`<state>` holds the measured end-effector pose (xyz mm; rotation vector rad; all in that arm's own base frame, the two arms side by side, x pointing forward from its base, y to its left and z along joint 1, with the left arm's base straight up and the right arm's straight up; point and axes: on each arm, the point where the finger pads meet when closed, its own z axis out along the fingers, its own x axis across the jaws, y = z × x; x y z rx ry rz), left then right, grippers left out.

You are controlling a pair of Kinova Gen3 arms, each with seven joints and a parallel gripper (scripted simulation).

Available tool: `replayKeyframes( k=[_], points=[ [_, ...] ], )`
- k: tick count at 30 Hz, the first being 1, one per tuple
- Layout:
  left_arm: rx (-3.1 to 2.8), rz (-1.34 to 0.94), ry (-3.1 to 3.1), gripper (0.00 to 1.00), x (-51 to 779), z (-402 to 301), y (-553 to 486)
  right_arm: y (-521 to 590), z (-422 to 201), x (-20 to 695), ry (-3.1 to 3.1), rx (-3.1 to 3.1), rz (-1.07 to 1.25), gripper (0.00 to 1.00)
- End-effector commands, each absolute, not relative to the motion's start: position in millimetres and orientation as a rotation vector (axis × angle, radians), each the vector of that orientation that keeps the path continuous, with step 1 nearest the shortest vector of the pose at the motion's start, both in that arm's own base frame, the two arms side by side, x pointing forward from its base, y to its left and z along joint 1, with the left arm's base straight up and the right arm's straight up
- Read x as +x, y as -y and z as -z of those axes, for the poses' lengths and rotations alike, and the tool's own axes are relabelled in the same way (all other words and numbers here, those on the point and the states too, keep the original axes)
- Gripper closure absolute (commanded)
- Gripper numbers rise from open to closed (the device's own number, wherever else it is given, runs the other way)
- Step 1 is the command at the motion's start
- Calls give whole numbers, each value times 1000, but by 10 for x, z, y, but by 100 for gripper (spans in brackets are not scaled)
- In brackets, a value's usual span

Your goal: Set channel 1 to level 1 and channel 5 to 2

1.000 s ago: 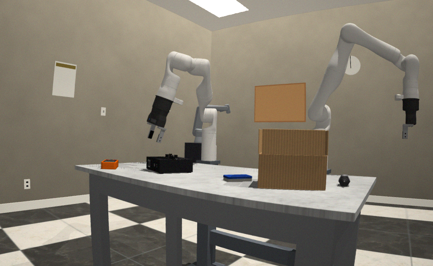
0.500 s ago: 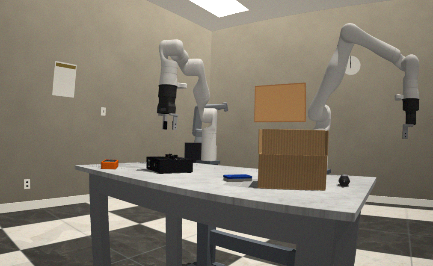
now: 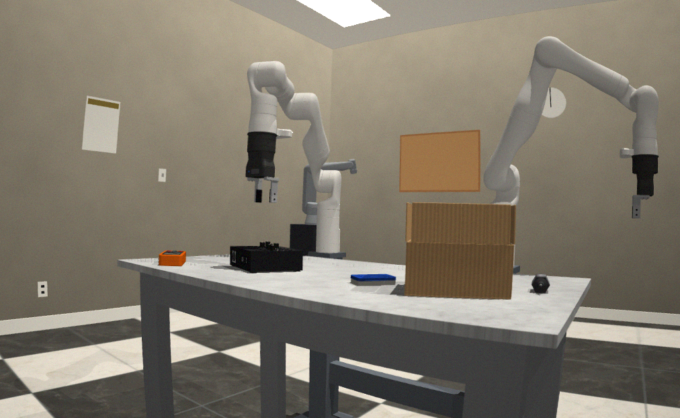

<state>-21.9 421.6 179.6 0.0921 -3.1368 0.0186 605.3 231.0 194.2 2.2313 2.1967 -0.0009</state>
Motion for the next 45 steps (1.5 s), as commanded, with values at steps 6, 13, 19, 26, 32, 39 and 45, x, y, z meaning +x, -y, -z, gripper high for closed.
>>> replayKeyframes(
  k=[6,13,19,26,32,39,45],
  points=[
    [81,0,3141,0,-218,-1804,-4245,-2327,-1951,6034,-2196,2246,0,0],
    [81,0,3141,0,-218,-1804,-4245,-2327,-1953,6032,-2203,2240,1,0],
    [81,0,3141,0,-218,-1804,-4245,-2324,-1959,6023,-2230,2215,1,0],
    [81,0,3141,0,-218,-1804,-4245,-2319,-1970,6007,-2276,2173,2,0],
    [81,0,3141,0,-218,-1804,-4245,-2310,-1991,5978,-2360,2088,3,0],
    [81,0,3141,0,-218,-1804,-4245,-2300,-2016,5946,-2455,1984,4,0],
    [81,0,3141,0,-218,-1804,-4245,-2285,-2055,5900,-2593,1815,3,0]
  ],
)
